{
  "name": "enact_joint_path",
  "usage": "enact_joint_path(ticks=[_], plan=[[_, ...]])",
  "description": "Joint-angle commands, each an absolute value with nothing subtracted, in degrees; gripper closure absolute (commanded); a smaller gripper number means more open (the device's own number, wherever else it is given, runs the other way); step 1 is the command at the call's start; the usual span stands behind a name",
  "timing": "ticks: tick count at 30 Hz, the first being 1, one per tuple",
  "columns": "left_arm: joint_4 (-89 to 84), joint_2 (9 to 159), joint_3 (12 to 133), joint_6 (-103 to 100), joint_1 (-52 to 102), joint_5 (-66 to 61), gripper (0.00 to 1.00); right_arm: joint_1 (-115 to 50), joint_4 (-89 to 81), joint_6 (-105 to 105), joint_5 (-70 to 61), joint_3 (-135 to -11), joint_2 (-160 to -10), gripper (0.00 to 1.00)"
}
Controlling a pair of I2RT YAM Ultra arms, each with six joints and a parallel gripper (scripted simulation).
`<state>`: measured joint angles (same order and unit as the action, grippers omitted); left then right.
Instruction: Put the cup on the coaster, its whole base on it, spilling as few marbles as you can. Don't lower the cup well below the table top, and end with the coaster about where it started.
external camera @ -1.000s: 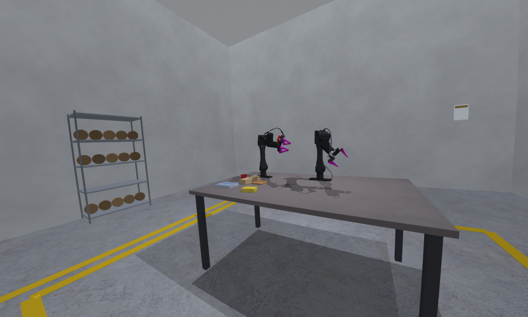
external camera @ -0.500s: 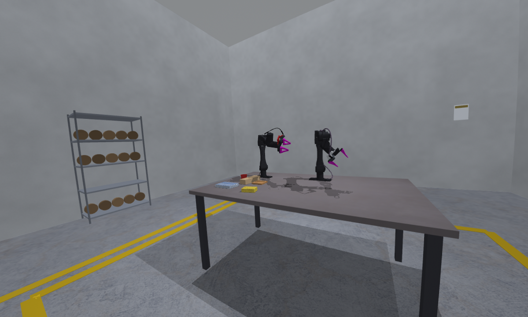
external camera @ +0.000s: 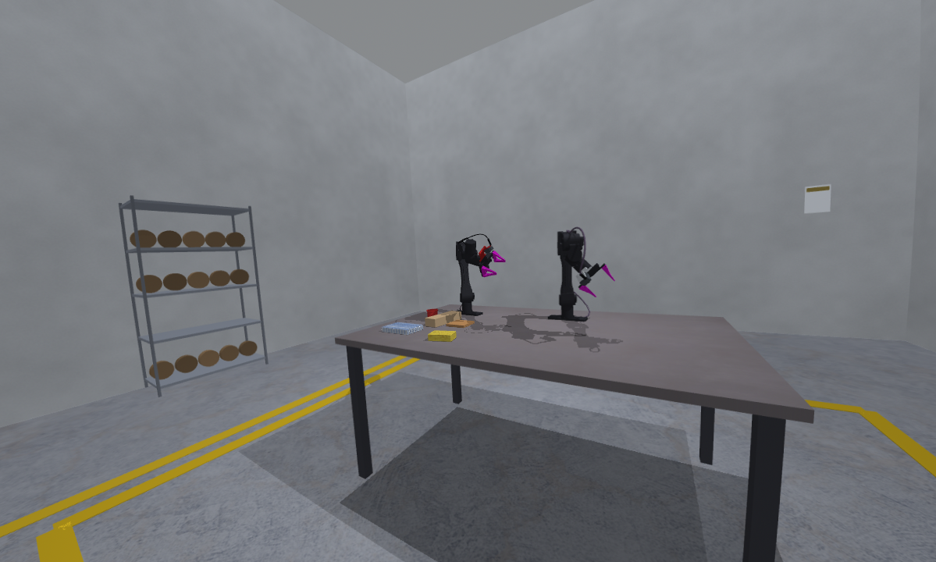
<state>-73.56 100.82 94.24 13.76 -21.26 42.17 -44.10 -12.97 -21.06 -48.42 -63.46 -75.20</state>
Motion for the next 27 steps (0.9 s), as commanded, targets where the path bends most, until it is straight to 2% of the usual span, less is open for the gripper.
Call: enact_joint_path(ticks=[1,8,27], plan=[[-69.47,99.52,93.58,11.74,-18.79,39.99,0.0,-42.87,-16.0,-22.68,-43.51,-60.94,-71.92,0.0],[-56.72,97.08,89.51,6.61,-5.01,32.71,0.0,-37.41,-21.7,-24.59,-35.34,-50.28,-57.46,0.0],[-26.52,91.45,78.28,-3.28,24.94,19.25,0.0,-22.78,-37.17,-24.1,-21.4,-40.52,-38.48,0.0]])
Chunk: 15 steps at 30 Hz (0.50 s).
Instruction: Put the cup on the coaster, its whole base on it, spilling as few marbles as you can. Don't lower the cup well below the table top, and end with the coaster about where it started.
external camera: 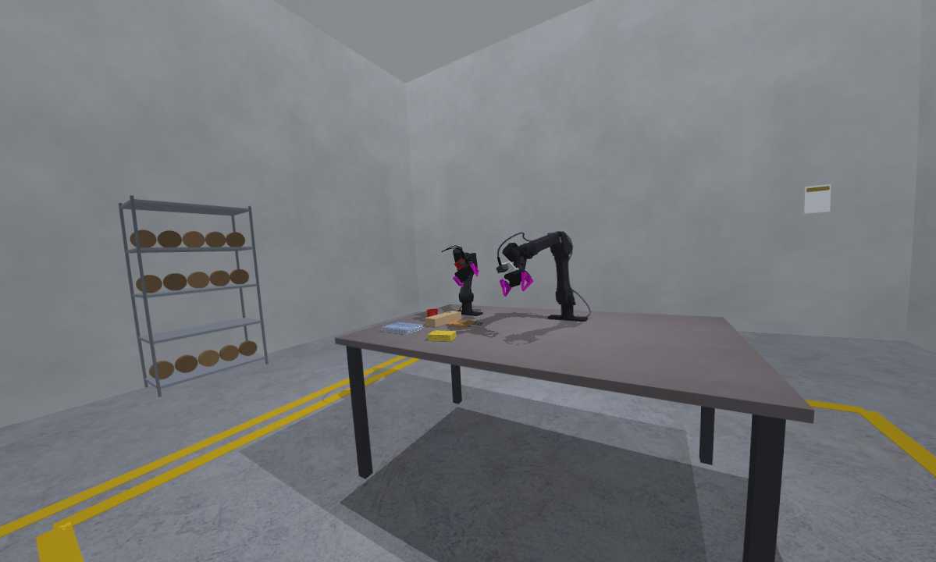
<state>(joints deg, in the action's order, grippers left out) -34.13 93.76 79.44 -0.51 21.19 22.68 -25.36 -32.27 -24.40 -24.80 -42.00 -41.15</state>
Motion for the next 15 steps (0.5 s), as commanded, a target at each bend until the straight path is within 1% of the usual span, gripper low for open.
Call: enact_joint_path(ticks=[1,6,8,9,15], plan=[[-24.77,91.21,77.77,-3.85,26.54,18.51,0.0,-21.54,-38.03,-23.89,-20.78,-40.11,-37.66,0.0],[-15.96,89.75,74.77,-6.74,35.0,14.48,0.0,-14.18,-41.18,-22.42,-17.84,-37.9,-33.95,0.0],[-15.96,89.75,74.77,-6.74,35.0,14.48,0.0,-14.18,-41.18,-22.42,-17.84,-37.9,-33.95,0.0],[-12.5,90.63,74.08,-7.28,36.47,14.0,0.0,-11.25,-41.95,-21.0,-18.95,-37.46,-33.2,0.0],[-3.43,87.44,69.72,-10.58,47.0,8.86,0.0,-0.6,-41.32,-19.12,-14.25,-34.2,-30.64,0.0]])
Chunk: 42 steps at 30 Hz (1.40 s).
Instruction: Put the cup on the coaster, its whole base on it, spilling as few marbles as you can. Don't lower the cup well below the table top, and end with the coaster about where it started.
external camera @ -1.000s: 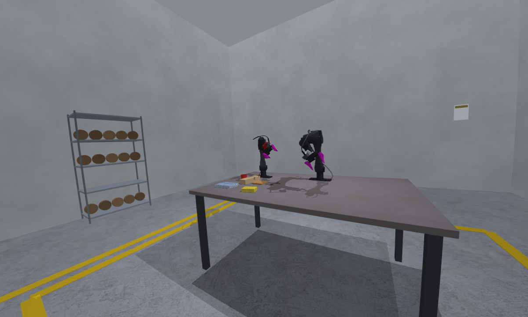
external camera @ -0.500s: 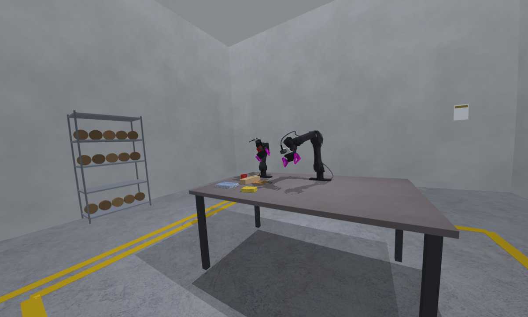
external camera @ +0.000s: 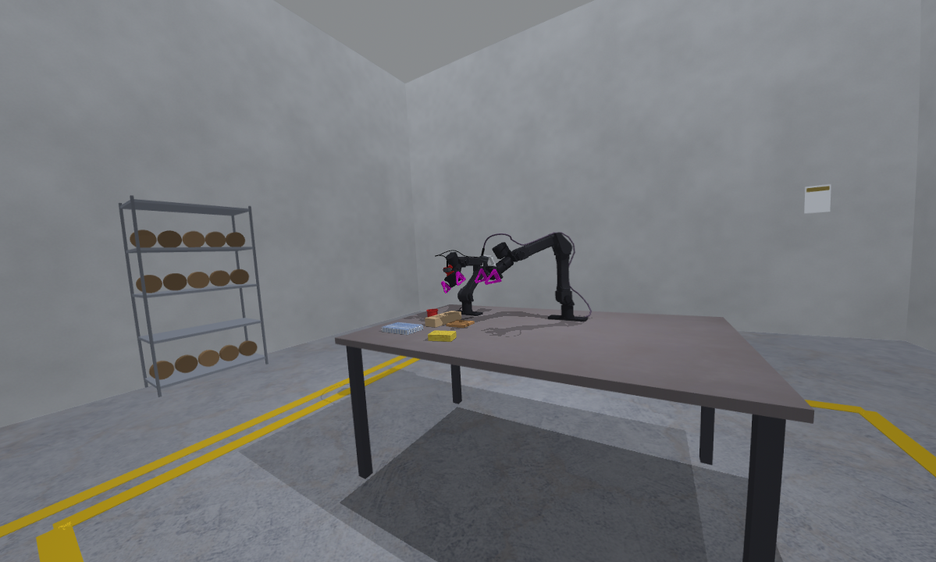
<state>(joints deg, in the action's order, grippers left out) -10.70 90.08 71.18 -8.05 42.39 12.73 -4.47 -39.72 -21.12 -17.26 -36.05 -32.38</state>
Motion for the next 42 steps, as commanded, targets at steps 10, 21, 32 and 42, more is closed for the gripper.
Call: enact_joint_path(ticks=[10,21,32,42], plan=[[9.51,85.79,65.36,-14.54,59.35,3.55,0.0,13.81,-35.25,-17.23,-9.01,-29.39,-31.63,0.0],[14.82,86.03,63.6,-15.34,66.78,3.2,0.0,19.56,-30.09,-17.32,-6.81,-25.84,-35.94,0.0],[14.86,86.07,63.66,-15.32,66.45,3.06,0.0,19.56,-29.96,-17.31,-6.88,-25.83,-35.97,0.0],[14.86,86.08,63.66,-15.32,66.45,3.06,0.0,19.02,-36.57,-21.87,-5.68,-29.8,-39.74,0.06]])
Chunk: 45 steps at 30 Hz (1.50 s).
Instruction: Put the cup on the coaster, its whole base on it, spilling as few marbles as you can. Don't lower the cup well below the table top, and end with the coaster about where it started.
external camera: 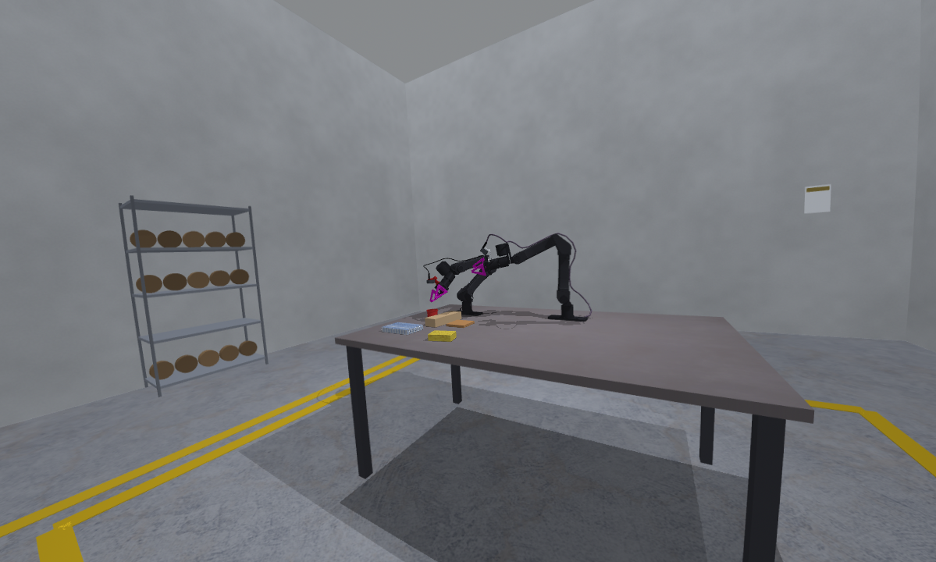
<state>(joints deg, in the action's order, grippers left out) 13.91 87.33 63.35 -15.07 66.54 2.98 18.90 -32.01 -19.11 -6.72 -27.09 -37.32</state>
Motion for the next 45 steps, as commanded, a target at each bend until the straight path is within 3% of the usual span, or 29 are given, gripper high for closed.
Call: enact_joint_path(ticks=[1,17,24,45], plan=[[14.86,86.08,63.66,-15.32,66.45,3.06,0.0,19.02,-36.57,-21.87,-5.68,-29.8,-39.74,0.06],[14.86,86.08,63.66,-15.32,66.45,3.06,0.0,17.04,-58.61,-36.88,-2.86,-56.03,-74.18,0.06],[14.86,86.08,63.66,-15.32,66.45,3.06,0.0,15.9,-63.93,-42.09,-0.11,-61.94,-83.35,0.06],[14.86,86.08,63.66,-15.32,66.45,3.06,0.0,15.55,-62.34,-44.41,0.49,-60.06,-87.57,0.06]])
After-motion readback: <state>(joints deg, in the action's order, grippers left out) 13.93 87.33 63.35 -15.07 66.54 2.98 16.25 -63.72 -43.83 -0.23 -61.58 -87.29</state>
